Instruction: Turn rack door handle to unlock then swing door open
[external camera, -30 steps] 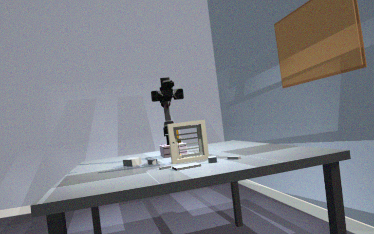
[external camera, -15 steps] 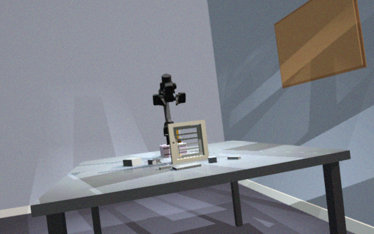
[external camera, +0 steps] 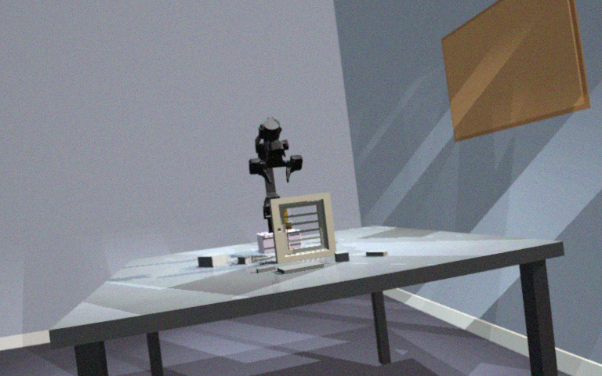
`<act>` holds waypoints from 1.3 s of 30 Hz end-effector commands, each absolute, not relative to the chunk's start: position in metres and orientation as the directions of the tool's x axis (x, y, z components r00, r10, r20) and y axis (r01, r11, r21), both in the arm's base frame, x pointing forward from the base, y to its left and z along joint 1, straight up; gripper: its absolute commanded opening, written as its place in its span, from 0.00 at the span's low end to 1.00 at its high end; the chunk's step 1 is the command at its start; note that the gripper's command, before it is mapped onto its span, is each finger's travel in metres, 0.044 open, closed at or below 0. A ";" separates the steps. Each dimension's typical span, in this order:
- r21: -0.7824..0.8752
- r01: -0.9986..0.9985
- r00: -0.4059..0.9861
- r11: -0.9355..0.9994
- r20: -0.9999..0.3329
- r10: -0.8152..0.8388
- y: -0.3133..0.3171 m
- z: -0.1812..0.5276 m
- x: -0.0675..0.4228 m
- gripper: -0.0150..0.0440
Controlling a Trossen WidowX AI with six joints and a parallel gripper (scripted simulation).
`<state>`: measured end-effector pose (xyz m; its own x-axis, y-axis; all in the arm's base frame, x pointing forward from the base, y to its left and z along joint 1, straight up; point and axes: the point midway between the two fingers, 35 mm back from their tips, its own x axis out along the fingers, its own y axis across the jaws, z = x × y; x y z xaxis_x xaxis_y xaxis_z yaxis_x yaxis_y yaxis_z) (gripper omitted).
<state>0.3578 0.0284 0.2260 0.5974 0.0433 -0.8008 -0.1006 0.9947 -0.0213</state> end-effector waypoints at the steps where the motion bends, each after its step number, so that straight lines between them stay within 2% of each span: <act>1: -0.020 -0.118 0.519 0.993 -0.853 0.045 0.032 0.221 0.355 0.73; 11: -0.012 -0.140 0.284 0.990 -0.958 0.029 0.036 0.204 0.342 0.73; 21: -0.002 -0.161 0.036 0.987 -0.999 0.003 0.039 0.196 0.325 0.73; 39: -0.002 -0.162 0.019 0.987 -1.000 0.001 0.040 0.175 0.326 0.73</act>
